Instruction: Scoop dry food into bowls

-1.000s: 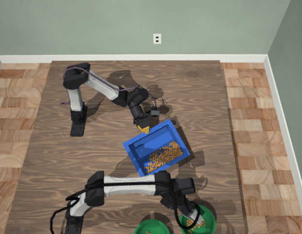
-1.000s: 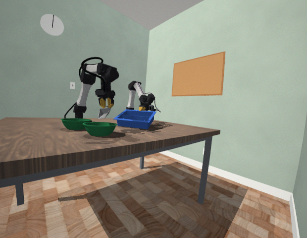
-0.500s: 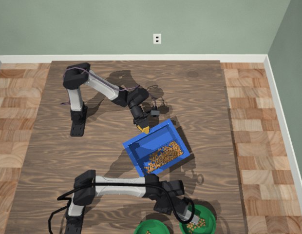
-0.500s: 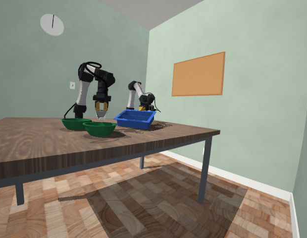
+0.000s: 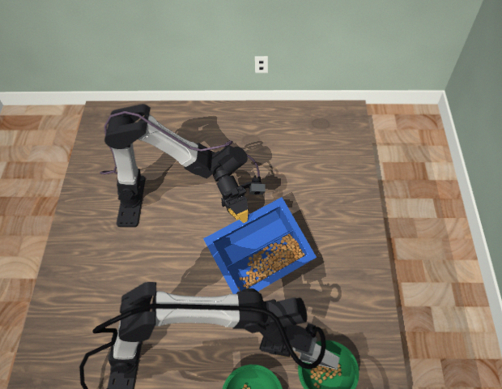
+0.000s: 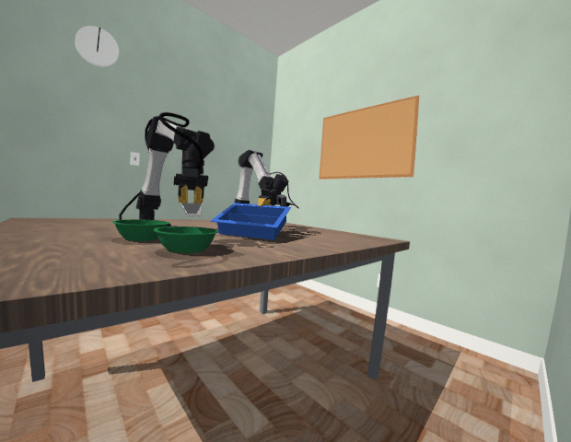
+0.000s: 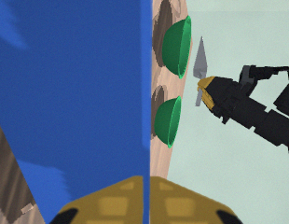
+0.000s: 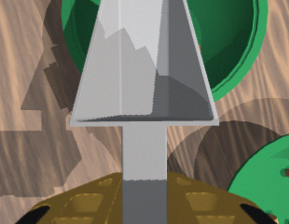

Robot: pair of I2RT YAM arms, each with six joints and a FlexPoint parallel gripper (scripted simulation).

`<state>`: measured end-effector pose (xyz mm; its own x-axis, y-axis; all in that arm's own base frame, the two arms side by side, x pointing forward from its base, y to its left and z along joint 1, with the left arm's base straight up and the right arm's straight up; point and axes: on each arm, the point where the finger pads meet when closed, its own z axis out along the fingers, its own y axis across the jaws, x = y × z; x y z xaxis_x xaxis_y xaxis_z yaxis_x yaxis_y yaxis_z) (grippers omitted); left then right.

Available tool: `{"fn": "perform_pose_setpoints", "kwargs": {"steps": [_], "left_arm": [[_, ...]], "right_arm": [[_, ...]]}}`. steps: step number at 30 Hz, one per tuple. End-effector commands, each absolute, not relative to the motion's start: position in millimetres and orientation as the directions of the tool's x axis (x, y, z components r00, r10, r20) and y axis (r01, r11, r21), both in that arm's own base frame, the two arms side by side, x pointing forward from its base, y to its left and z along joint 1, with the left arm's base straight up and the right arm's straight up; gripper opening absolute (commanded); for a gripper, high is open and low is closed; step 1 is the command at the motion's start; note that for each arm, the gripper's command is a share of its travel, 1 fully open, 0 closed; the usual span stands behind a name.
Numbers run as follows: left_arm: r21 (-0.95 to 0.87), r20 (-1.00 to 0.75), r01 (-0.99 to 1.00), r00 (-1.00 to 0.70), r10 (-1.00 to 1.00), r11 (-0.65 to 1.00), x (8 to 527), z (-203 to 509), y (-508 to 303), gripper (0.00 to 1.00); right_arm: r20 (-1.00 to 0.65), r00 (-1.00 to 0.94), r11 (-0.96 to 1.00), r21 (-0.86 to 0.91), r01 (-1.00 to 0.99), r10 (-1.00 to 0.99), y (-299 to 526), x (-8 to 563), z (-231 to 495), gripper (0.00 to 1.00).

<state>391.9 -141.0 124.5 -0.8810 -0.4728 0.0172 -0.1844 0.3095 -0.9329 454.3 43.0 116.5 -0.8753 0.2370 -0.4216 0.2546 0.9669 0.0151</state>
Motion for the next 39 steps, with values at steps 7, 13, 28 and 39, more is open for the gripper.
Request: {"fn": "perform_pose_setpoints", "kwargs": {"steps": [7, 13, 28, 39], "left_arm": [[-0.934, -0.003, -0.160, -0.890, -0.455, 0.319, 387.5, 120.6, -144.1, 0.00], [-0.934, -0.003, -0.160, -0.890, -0.455, 0.319, 387.5, 120.6, -144.1, 0.00], [-0.934, -0.003, -0.160, -0.890, -0.455, 0.319, 387.5, 120.6, -144.1, 0.00], [-0.937, -0.017, -0.143, -0.894, -0.448, 0.320, 397.8, 132.1, -136.9, 0.00]], "right_arm": [[-0.544, -0.820, 0.968, -0.057, 0.246, 0.177, 48.9, 459.9, 125.7, 0.00], [-0.618, -0.778, 0.952, -0.158, 0.263, 0.113, 51.2, 458.8, 117.7, 0.00], [-0.652, -0.750, 0.948, -0.154, 0.279, 0.115, 49.2, 465.7, 129.3, 0.00], [-0.654, -0.747, 0.948, -0.152, 0.281, 0.117, 48.7, 466.5, 130.9, 0.00]]}}
